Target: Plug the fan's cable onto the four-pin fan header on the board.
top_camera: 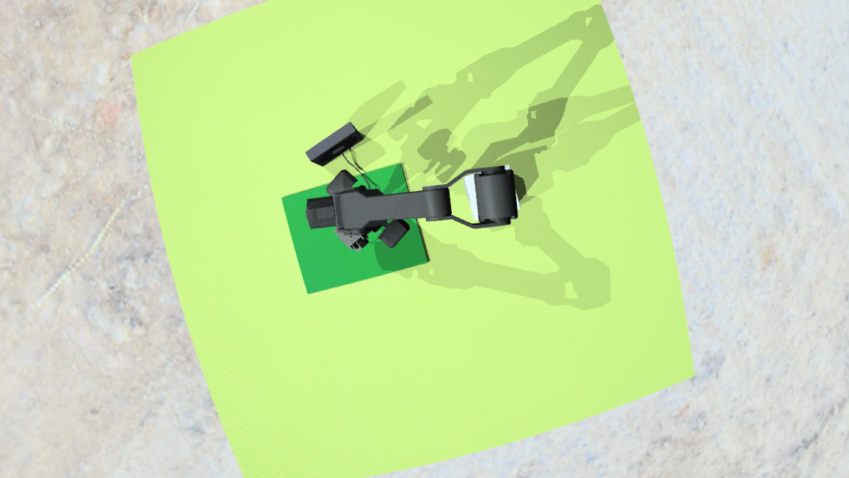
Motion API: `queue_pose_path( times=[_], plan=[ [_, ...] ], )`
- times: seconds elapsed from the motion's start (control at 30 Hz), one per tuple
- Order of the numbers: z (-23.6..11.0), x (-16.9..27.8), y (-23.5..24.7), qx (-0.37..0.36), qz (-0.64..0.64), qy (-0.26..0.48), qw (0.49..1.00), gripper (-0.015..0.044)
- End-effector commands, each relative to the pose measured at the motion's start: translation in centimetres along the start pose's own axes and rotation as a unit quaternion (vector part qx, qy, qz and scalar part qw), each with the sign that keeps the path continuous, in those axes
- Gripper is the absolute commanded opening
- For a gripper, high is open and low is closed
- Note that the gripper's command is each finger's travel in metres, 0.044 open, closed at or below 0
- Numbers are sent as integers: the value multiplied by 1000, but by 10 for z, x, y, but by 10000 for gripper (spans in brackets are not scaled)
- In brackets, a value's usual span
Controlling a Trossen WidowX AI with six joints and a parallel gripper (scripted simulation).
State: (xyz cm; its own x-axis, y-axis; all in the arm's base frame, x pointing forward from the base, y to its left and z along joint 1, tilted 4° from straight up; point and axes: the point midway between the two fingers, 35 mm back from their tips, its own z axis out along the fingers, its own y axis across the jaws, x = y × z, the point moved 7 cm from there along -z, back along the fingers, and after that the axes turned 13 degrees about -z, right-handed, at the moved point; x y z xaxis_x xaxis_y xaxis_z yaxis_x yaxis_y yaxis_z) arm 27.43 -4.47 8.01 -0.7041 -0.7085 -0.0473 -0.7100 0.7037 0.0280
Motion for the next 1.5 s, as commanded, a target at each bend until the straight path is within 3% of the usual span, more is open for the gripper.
queue_pose_path(
  times=[0.0,1.47],
  plan=[
    [14,2,2,-7,-2,8,1000,0],
    [17,2,3,-7,5,8,1000,0]
  ],
)
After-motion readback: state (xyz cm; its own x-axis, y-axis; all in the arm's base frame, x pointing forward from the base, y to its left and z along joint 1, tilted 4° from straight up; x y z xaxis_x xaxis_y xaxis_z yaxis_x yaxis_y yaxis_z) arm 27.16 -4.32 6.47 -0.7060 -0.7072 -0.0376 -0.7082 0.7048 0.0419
